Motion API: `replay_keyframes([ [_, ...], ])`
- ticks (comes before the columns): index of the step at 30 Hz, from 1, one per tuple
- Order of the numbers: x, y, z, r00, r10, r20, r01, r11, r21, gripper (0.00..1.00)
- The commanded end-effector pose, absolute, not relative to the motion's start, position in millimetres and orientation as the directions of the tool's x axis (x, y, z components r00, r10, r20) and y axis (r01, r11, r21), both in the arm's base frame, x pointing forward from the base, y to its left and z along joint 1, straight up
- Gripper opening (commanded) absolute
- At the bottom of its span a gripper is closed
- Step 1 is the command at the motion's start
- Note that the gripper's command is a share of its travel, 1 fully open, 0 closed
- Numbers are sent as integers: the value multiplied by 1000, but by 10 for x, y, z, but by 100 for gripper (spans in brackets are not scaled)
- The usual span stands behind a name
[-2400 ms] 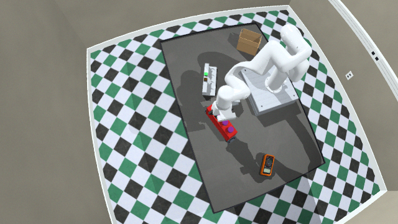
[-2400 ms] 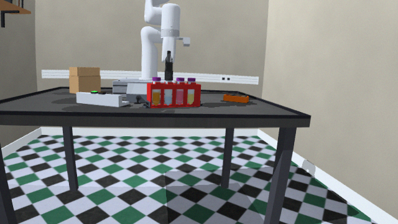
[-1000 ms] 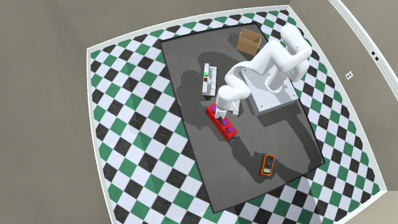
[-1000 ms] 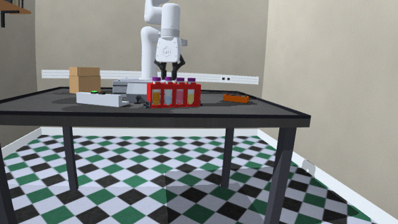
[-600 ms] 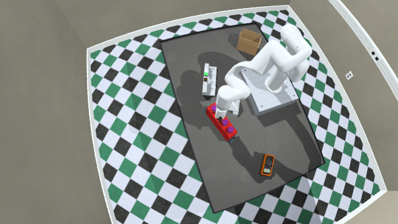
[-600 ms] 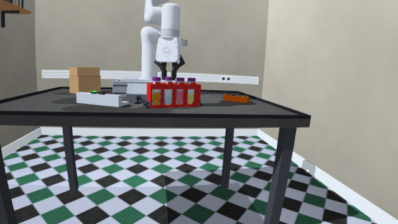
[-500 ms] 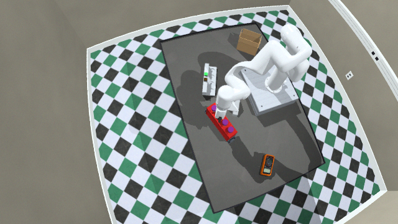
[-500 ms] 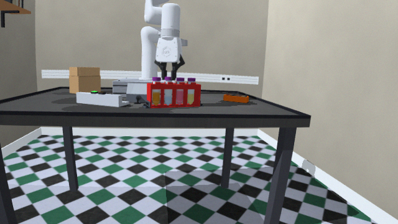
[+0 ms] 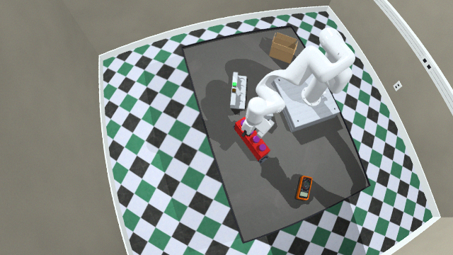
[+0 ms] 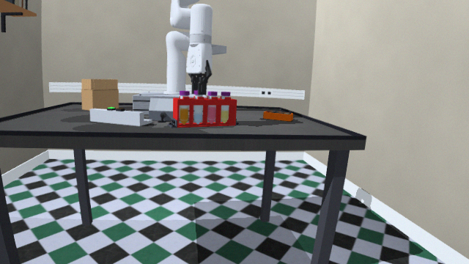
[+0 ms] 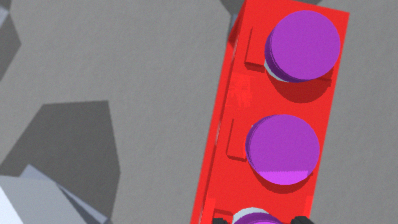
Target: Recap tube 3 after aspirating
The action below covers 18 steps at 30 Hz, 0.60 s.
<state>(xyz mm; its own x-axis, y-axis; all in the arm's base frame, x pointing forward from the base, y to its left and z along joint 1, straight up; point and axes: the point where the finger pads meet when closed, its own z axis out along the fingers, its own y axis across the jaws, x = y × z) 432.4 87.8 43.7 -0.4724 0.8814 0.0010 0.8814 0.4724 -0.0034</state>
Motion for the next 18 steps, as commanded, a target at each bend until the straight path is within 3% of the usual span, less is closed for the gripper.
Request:
replay_keyframes([
  [1, 4341, 881, 449, -258, 966, -7, 966, 258, 0, 0],
  [9, 4341, 881, 447, 92, 996, -6, 996, -92, 3, 0],
  [18, 4341, 881, 444, 467, 884, -5, 884, -467, 5, 0],
])
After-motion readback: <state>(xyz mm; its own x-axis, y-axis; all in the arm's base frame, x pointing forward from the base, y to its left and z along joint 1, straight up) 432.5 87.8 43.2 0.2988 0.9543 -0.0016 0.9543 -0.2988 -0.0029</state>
